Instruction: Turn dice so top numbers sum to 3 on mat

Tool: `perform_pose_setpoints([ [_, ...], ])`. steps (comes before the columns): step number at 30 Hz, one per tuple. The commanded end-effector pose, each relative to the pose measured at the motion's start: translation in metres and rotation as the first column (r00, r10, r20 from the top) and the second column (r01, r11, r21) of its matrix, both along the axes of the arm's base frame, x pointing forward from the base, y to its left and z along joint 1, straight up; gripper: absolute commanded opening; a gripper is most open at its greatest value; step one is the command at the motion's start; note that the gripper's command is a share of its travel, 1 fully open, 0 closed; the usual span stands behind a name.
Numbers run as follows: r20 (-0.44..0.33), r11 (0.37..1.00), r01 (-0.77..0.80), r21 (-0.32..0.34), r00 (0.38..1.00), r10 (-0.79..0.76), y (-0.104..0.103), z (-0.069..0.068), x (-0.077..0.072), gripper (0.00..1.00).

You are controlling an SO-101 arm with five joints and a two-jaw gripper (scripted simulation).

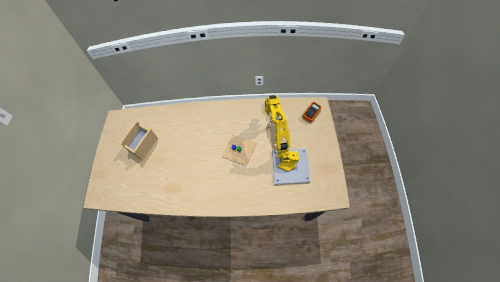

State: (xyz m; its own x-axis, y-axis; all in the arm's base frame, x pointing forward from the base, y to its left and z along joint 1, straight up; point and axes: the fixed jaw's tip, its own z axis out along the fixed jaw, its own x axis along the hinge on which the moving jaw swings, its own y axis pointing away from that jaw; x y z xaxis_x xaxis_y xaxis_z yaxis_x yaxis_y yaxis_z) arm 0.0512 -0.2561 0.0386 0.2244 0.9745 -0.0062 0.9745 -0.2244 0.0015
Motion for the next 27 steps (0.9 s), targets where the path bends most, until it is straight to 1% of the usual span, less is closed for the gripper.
perform_pose_setpoints([
  [1,-0.002,1.000,0.016,0.017,1.000,-0.016,0.001,-0.009,-0.002,0.28],
  [3,-0.002,1.000,0.016,0.017,1.000,-0.016,0.001,-0.009,-0.002,0.28],
  [18,-0.002,1.000,0.016,0.017,1.000,-0.016,0.001,-0.036,-0.001,0.28],
  [20,-0.002,1.000,0.016,0.017,1.000,-0.016,0.001,-0.036,-0.001,0.28],
  [27,-0.002,1.000,0.016,0.017,1.000,-0.016,0.002,-0.043,-0.001,0.28],
])
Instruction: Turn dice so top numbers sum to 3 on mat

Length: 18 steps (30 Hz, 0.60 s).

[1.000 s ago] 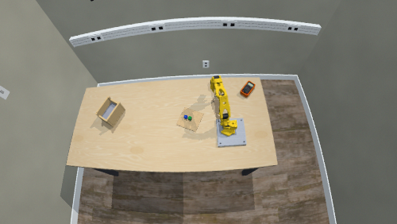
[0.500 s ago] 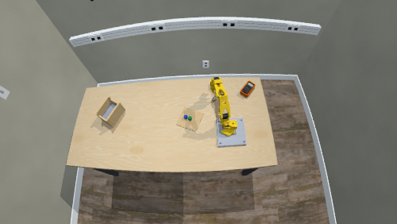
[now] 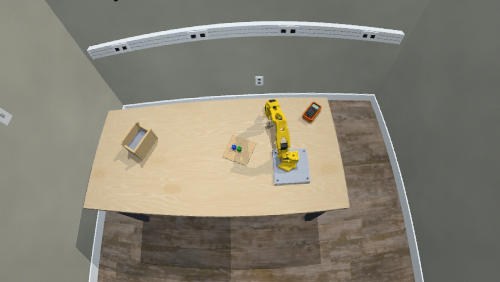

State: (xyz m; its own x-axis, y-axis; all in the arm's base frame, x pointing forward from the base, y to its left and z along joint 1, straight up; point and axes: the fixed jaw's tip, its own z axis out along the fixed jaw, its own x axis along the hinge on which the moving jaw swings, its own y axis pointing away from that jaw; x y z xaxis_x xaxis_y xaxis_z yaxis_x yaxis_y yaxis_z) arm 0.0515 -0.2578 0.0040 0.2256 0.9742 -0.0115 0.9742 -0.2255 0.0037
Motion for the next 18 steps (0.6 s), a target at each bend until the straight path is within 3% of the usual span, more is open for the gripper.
perform_pose_setpoints([
  [1,-0.003,1.000,0.015,0.023,1.000,-0.015,0.0034,-0.0091,-0.0017,0.28],
  [18,-0.003,1.000,0.015,0.023,1.000,-0.015,0.0037,-0.0104,-0.0022,0.27],
])
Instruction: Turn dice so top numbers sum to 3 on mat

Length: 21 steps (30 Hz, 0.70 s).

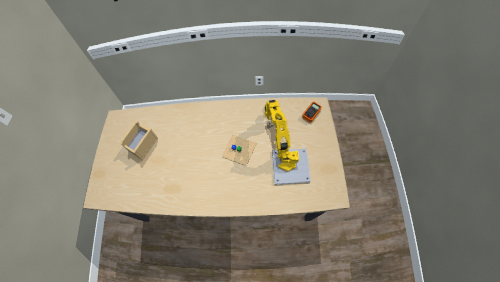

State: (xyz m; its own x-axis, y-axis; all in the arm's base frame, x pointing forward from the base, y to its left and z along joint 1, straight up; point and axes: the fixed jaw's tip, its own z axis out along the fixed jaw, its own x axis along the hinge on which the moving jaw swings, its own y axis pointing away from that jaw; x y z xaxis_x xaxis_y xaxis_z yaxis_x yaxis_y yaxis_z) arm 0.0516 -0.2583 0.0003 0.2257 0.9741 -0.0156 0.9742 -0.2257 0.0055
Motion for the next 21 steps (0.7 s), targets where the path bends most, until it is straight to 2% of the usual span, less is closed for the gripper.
perform_pose_setpoints([
  [1,-0.004,1.000,0.015,0.028,1.000,-0.015,0.0042,-0.0067,-0.0025,0.27],
  [21,-0.004,1.000,0.015,0.028,1.000,-0.015,0.0057,-0.0067,-0.0091,0.15],
])
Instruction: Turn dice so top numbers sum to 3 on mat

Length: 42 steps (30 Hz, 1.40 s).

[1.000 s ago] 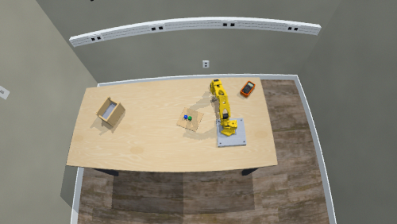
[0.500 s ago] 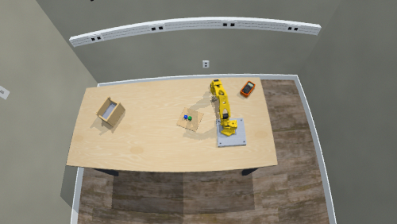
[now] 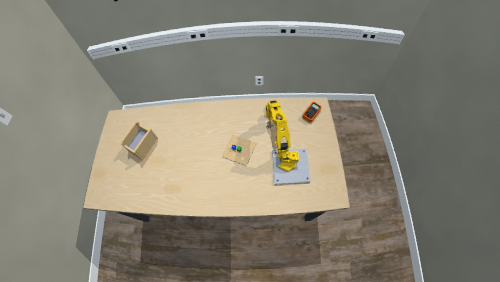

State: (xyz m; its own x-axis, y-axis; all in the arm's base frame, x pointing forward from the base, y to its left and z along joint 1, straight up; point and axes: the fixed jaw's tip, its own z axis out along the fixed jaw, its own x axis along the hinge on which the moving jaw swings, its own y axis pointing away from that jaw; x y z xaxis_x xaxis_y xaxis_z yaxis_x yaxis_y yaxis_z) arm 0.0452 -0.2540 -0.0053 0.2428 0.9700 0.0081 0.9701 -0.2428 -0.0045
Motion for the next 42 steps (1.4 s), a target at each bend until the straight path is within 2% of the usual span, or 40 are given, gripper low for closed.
perform_pose_setpoints([
  [1,0.001,1.000,-0.003,0.003,1.000,0.003,0.0016,-0.0011,-0.0032,0.14],
  [24,0.001,1.000,-0.003,0.003,1.000,0.003,0.0023,-0.0011,-0.0061,0.09],
  [34,0.001,1.000,-0.003,0.003,1.000,0.003,0.0023,-0.0011,-0.0061,0.01],
  [42,0.001,1.000,-0.003,0.003,1.000,0.003,0.0022,-0.0007,-0.0061,0.00],
])
